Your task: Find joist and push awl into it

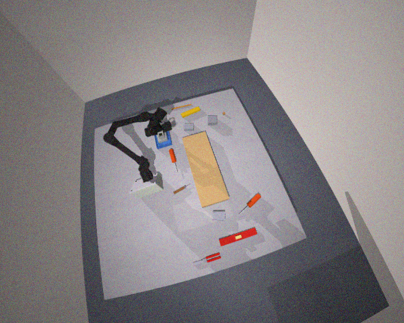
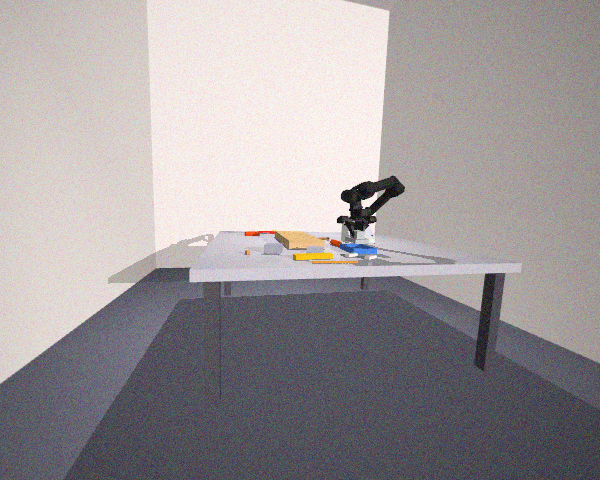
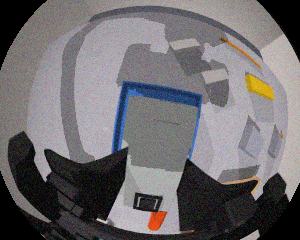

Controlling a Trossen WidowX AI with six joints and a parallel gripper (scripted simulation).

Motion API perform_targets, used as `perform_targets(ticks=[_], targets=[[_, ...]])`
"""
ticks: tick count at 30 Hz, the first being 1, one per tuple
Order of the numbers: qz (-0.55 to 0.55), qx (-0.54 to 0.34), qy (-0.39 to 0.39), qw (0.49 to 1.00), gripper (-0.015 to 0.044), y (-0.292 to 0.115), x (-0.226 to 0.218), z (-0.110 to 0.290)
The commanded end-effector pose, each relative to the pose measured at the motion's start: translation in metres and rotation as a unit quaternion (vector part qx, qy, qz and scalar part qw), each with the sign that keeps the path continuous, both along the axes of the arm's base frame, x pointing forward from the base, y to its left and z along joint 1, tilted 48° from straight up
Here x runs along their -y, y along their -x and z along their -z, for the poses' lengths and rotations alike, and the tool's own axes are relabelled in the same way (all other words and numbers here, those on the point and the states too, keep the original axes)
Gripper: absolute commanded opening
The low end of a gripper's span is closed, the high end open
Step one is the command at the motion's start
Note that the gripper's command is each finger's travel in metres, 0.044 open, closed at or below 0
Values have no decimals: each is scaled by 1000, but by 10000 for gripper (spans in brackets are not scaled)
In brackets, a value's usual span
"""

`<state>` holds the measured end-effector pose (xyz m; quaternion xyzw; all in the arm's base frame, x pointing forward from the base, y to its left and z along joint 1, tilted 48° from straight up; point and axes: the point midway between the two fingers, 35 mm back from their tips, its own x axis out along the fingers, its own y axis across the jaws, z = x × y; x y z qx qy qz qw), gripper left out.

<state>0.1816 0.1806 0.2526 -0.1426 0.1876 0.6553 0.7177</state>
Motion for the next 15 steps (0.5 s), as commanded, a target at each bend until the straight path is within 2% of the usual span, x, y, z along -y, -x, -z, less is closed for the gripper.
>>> perform_targets(ticks=[1,15], targets=[[2,4,-1,1000,0,1,-3,2],[4,4,-7,1000,0,2,-14,9]])
